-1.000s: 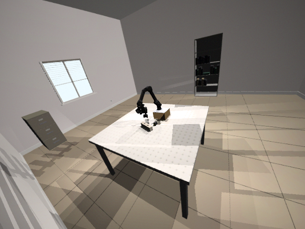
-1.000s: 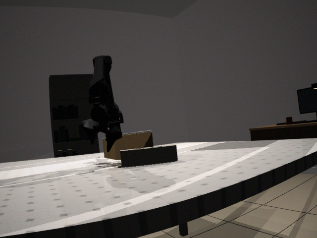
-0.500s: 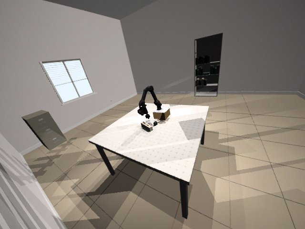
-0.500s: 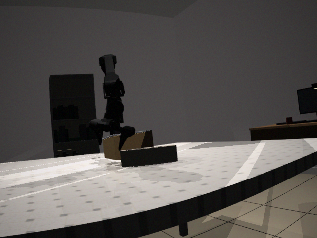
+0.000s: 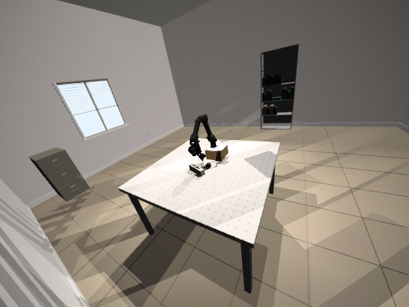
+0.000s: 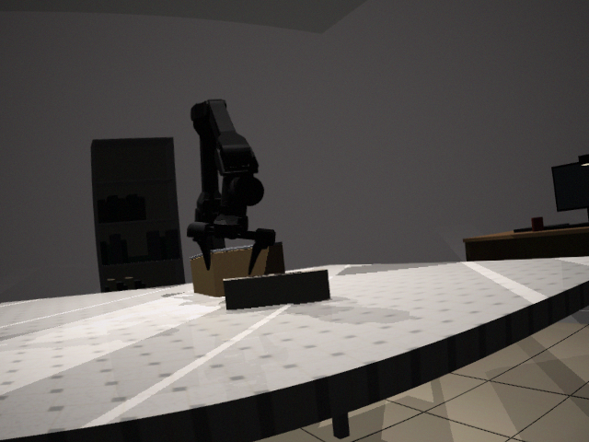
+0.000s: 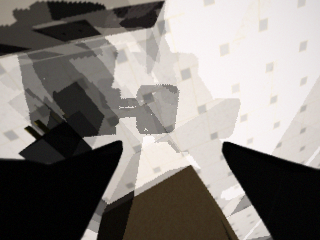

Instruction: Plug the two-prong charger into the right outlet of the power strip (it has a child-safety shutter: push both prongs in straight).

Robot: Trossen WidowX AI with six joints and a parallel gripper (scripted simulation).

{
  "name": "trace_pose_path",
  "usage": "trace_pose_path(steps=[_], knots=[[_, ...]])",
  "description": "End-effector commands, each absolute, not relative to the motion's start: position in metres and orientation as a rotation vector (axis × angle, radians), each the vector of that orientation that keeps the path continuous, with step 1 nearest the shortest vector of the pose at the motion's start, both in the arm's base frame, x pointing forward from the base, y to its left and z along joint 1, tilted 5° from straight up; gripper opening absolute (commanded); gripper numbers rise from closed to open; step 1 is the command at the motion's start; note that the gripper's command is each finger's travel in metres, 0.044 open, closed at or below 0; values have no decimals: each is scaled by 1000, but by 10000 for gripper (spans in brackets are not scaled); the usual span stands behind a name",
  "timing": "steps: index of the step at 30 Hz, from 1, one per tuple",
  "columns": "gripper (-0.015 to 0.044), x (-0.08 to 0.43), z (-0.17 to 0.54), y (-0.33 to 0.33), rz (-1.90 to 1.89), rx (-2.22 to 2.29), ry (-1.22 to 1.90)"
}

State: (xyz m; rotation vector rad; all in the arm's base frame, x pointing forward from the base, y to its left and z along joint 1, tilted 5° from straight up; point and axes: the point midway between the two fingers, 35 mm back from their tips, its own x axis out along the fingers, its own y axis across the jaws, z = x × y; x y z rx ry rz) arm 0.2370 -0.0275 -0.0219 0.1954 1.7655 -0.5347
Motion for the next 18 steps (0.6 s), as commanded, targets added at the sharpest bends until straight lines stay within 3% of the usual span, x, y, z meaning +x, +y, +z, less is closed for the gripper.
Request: trace_pose_path(steps=[1,18], knots=[[440,244,-21,-9,-441,160,1754],[440,259,-18,63,-104,6,1710]])
